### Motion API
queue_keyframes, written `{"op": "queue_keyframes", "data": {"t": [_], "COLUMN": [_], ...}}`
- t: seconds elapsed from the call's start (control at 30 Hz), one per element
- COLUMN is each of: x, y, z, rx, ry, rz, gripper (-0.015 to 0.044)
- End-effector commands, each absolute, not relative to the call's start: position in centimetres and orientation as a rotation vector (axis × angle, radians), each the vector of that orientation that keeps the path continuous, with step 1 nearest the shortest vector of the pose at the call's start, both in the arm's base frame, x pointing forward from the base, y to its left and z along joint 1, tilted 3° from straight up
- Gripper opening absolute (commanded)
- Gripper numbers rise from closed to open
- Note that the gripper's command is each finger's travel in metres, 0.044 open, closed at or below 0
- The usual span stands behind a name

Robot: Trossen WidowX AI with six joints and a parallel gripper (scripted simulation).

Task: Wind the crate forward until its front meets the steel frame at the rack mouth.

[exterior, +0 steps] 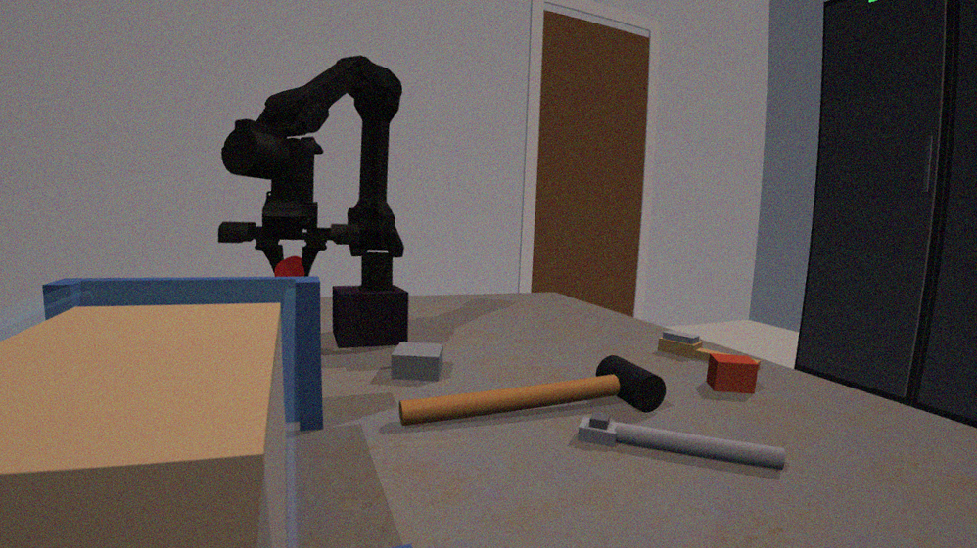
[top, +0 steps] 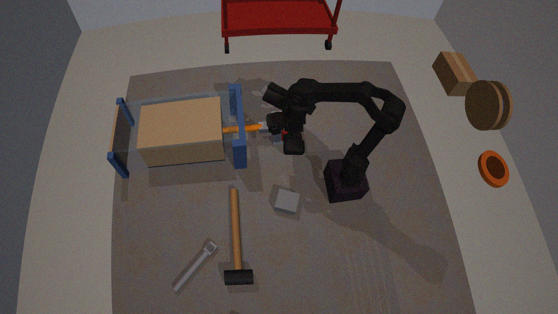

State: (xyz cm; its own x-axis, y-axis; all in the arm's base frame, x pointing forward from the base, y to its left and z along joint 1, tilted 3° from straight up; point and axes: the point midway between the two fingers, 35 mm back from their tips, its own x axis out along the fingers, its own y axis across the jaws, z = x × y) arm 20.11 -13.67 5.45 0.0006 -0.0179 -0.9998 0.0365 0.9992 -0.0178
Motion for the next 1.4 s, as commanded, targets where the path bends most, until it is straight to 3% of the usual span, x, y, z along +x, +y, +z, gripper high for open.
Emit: {"op": "queue_keyframes", "data": {"t": [0.0, 1.37], "x": [18.8, 13.9], "y": [-13.8, -16.1], "z": [5.3, 5.5], "rx": [0.02, 0.018], "ry": [1.597, 1.602], "rz": [-0.053, -0.055], "gripper": [0.0, 0.0]}}
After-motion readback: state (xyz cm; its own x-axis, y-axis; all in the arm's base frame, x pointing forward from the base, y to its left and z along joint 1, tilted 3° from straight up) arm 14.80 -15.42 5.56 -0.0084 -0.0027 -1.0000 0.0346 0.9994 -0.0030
